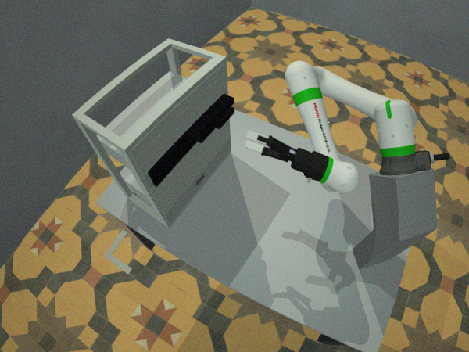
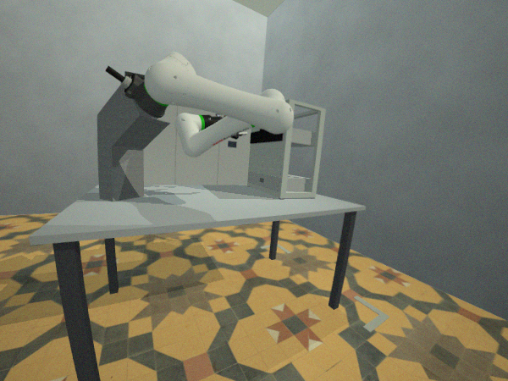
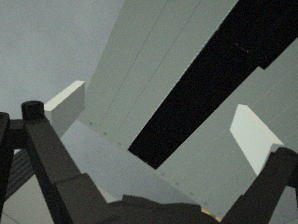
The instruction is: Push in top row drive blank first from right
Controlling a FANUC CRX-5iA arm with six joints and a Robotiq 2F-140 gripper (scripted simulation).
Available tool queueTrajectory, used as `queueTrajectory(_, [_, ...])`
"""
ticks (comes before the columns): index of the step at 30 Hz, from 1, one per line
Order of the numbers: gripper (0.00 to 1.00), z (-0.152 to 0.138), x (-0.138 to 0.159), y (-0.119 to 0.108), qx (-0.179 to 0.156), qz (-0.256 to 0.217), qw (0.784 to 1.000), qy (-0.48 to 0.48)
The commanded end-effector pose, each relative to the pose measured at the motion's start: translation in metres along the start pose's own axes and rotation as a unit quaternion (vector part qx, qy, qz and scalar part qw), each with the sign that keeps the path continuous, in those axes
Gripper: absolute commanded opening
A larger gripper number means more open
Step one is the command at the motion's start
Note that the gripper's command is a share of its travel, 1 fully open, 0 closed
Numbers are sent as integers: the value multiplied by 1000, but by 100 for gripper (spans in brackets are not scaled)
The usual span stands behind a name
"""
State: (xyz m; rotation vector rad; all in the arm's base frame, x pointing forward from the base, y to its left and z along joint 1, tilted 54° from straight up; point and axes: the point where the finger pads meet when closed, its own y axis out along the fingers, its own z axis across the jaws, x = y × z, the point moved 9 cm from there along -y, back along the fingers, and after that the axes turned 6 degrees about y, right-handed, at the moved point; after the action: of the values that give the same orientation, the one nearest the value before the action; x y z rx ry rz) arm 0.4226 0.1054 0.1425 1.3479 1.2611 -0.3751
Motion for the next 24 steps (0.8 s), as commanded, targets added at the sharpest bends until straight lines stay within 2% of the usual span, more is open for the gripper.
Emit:
queueTrajectory(1, [100, 4, -2, 1, 20, 13, 999, 31])
queueTrajectory(16, [100, 18, -7, -2, 64, 54, 990, 111])
queueTrajectory(24, [100, 22, -9, -4, 77, 70, 985, 137])
